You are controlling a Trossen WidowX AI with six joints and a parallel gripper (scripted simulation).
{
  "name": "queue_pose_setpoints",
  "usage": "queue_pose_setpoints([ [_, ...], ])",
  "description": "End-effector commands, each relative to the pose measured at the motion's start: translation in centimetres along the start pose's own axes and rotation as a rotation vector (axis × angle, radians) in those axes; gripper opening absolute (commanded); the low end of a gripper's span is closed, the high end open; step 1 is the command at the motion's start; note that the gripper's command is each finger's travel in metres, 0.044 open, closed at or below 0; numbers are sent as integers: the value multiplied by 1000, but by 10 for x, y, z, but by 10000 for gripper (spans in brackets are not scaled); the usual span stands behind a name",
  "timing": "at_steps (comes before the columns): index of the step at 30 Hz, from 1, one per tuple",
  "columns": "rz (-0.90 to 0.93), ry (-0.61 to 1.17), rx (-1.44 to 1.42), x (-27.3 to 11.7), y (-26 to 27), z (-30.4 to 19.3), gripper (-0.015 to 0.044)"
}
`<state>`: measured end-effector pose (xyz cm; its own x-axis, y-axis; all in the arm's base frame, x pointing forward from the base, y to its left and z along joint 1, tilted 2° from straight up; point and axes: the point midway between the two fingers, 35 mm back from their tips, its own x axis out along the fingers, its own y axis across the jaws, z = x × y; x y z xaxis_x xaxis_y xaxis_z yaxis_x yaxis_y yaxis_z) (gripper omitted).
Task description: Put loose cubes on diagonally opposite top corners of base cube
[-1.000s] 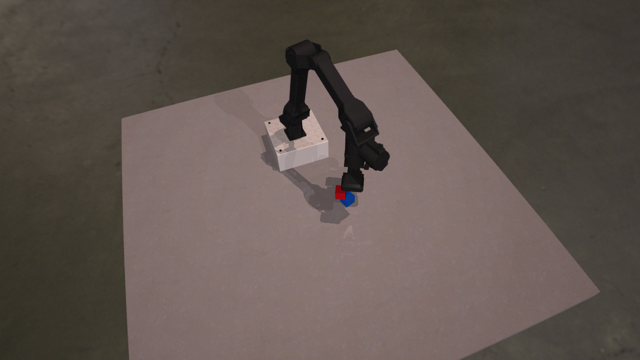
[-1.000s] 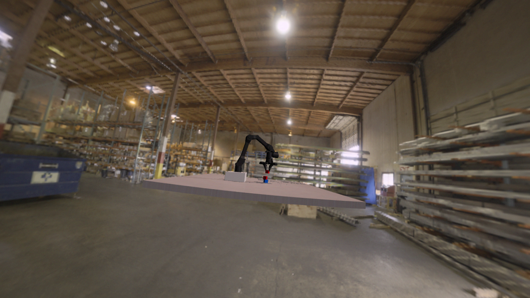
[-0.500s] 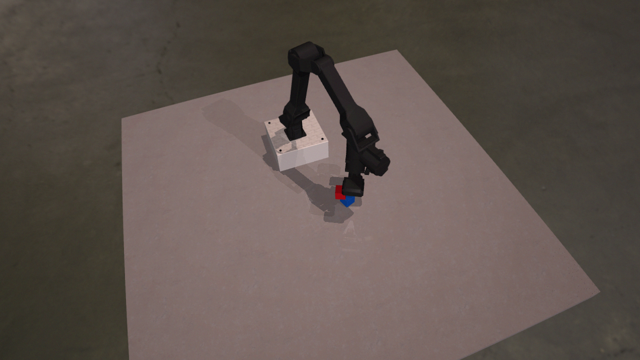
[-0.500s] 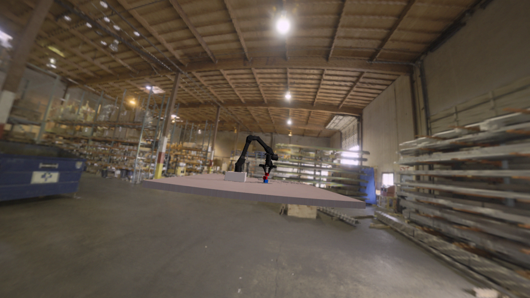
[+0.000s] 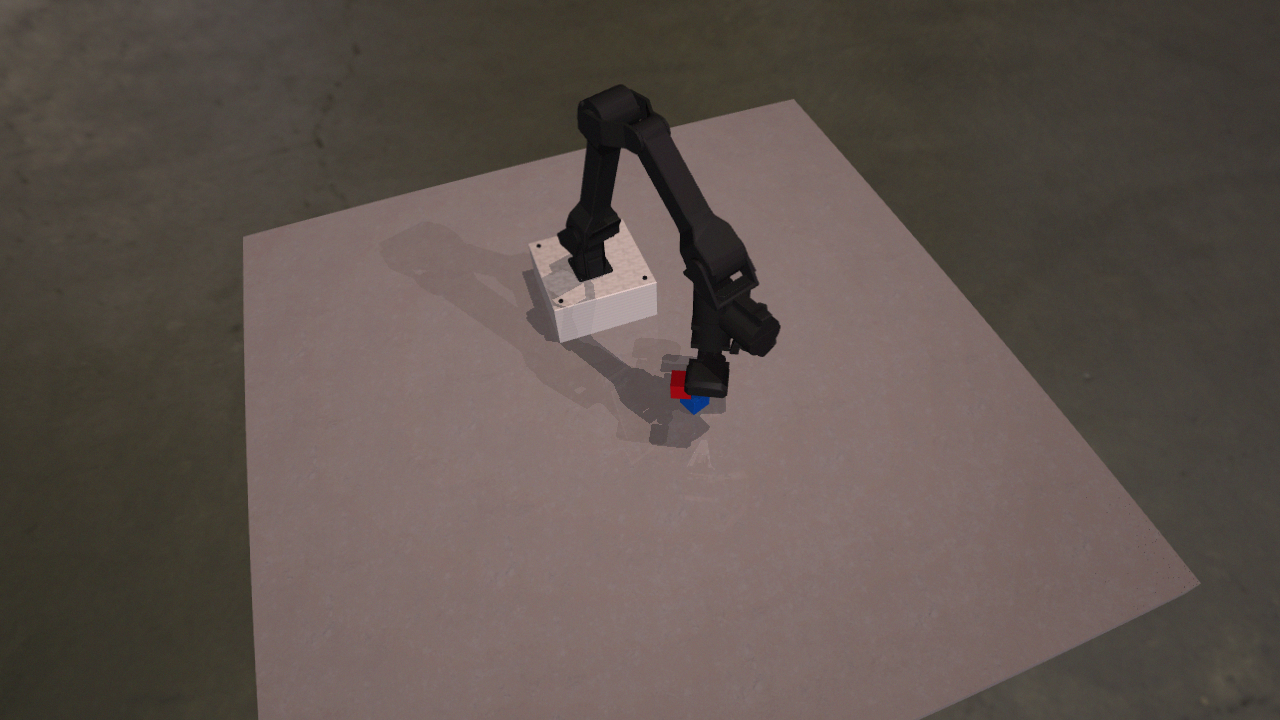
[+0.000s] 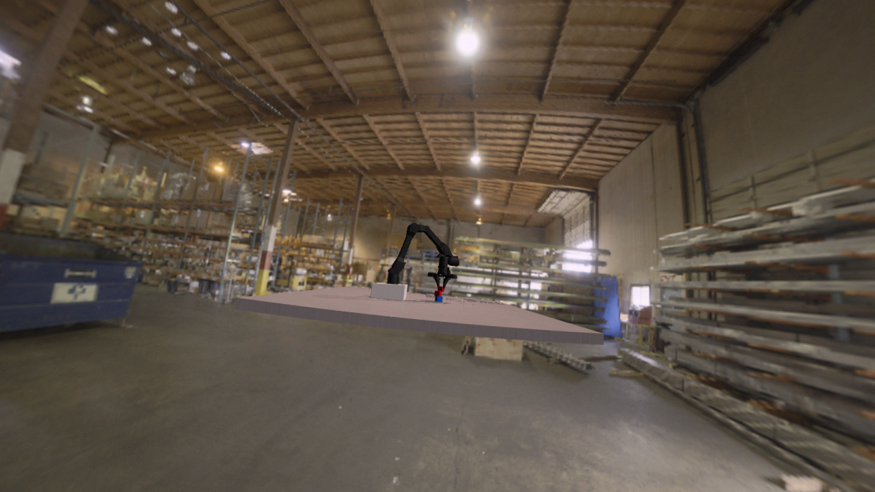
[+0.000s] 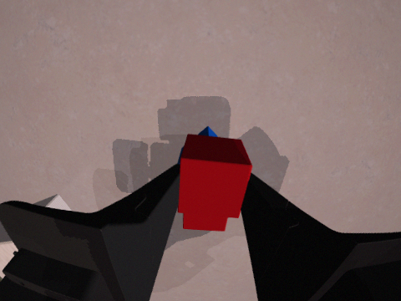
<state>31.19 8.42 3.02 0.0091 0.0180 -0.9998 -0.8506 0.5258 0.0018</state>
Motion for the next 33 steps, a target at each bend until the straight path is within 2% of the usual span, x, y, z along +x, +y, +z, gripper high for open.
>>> queue_pose_setpoints([
  [1,10,5,3,14,1,0,105],
  [6,10,5,3,24,1,0,105],
  [32,10,5,1,26,1,0,105],
  [33,10,5,1,26,1,0,131],
])
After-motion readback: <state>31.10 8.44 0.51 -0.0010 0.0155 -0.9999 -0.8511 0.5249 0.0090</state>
